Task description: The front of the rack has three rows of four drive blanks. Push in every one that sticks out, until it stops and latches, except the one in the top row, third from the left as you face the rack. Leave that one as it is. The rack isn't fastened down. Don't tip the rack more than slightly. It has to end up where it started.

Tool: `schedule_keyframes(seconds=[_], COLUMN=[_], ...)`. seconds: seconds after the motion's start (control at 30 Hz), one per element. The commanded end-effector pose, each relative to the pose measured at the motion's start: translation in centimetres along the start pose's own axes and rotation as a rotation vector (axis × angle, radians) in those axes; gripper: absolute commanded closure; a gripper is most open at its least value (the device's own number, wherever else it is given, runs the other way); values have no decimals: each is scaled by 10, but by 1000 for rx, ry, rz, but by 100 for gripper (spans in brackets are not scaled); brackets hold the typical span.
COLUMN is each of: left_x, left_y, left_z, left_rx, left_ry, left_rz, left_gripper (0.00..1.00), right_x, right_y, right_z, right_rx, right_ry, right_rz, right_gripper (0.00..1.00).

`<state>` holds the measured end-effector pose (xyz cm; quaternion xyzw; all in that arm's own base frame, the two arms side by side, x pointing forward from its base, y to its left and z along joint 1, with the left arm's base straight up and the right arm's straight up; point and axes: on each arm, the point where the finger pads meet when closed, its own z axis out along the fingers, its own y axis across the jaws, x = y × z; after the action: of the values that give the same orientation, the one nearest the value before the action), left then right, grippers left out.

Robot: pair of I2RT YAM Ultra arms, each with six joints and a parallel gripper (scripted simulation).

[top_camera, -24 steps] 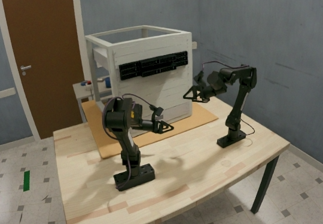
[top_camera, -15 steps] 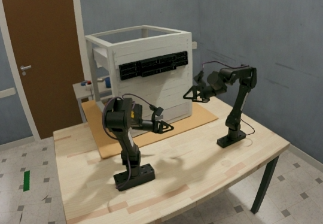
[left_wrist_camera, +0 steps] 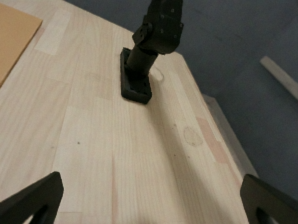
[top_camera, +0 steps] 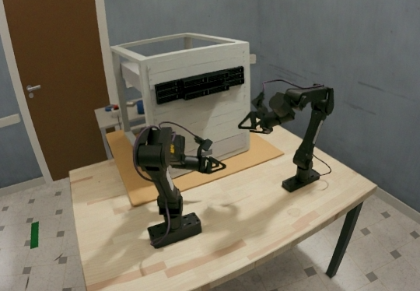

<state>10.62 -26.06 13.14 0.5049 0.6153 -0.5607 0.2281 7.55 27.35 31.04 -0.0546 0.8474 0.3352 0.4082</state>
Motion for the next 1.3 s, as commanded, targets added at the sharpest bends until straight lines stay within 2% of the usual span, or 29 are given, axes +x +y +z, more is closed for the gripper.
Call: schedule_keyframes(seconds=[0.0,0.23,0.3,0.57,0.8,0.87,1.03,1.27], left_x=[-5,-5,-5,-1,-4,-4,-7,-17], left_y=[-2,-2,-2,-4,-3,-3,-2,-3], left_z=[-1,-1,-1,0,1,1,1,0], left_rx=[9,9,9,5,-9,-9,-25,-49], left_ry=[-9,-9,-9,-12,-25,-25,-47,-110], left_rz=[17,17,17,14,11,11,-2,-32], left_gripper=[0,0,0,0,0,0,0,0], right_x=[-13,-47,-47,-103,-142,-142,-166,-186], right_y=[-4,-29,-29,-75,-111,-111,-135,-155], right_z=[1,9,9,6,-11,-11,-32,-58], right_rx=[9,71,71,156,213,213,254,300], right_ry=[-20,-47,-47,-117,-196,-196,-266,-347], right_rz=[19,54,54,107,130,130,133,121], right_gripper=[0,0,0,0,0,0,0,0])
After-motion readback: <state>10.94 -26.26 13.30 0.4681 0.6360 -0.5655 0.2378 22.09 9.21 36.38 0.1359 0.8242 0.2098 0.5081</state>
